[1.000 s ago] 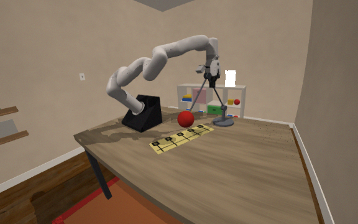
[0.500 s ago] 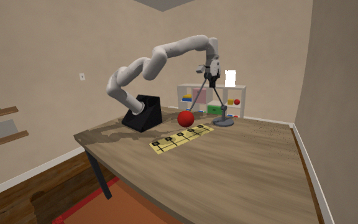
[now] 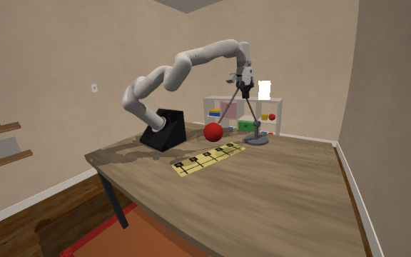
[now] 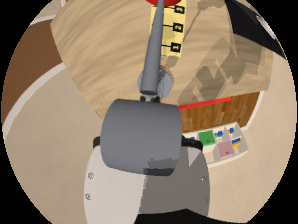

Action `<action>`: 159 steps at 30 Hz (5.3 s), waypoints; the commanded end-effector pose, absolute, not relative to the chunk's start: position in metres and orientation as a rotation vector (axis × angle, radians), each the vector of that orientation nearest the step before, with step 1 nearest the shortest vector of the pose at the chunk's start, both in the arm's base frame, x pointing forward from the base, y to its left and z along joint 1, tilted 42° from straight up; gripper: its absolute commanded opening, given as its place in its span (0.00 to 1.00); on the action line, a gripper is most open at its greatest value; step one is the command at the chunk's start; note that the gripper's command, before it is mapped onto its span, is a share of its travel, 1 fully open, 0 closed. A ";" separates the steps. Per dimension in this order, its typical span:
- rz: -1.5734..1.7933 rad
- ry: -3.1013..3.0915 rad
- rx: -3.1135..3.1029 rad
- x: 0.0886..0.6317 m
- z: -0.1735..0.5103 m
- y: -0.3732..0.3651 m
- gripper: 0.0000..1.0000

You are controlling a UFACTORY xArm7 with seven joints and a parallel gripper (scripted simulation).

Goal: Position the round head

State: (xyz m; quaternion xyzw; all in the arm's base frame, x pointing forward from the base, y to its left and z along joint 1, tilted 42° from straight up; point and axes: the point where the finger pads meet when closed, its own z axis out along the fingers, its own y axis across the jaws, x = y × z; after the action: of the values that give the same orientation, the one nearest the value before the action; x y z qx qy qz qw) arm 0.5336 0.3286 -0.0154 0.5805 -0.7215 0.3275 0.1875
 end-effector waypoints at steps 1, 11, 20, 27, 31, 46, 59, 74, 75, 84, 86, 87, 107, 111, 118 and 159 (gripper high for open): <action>0.895 -1.966 1.501 0.537 -0.015 0.339 0.00; 0.895 -1.966 1.501 0.537 -0.015 0.341 0.00; 0.895 -1.966 1.501 0.537 -0.015 0.341 0.00; 0.907 -1.999 1.566 0.536 -0.015 0.340 1.00; 0.914 -2.021 1.610 0.536 -0.015 0.340 1.00; 0.923 -2.048 1.665 0.535 0.009 0.361 1.00; 0.927 -2.059 1.687 0.532 0.042 0.389 1.00; 0.938 -2.092 1.758 0.527 0.075 0.414 1.00; 0.939 -2.095 1.764 0.527 0.074 0.414 1.00; 0.947 -2.117 1.813 0.527 0.073 0.413 1.00; 0.949 -2.122 1.825 0.527 0.073 0.412 1.00; 0.950 -2.124 1.830 0.527 0.073 0.412 1.00; 0.948 -2.121 1.824 0.509 0.118 0.362 1.00; 0.943 -2.111 1.801 0.504 0.129 0.351 1.00; 0.934 -2.093 1.762 0.497 0.148 0.332 1.00; 0.930 -2.088 1.747 0.462 0.242 0.237 1.00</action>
State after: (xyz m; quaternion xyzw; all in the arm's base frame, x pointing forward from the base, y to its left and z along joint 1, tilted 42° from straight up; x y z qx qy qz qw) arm 0.4628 0.2374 0.2413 0.6004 -0.7205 0.3204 0.1333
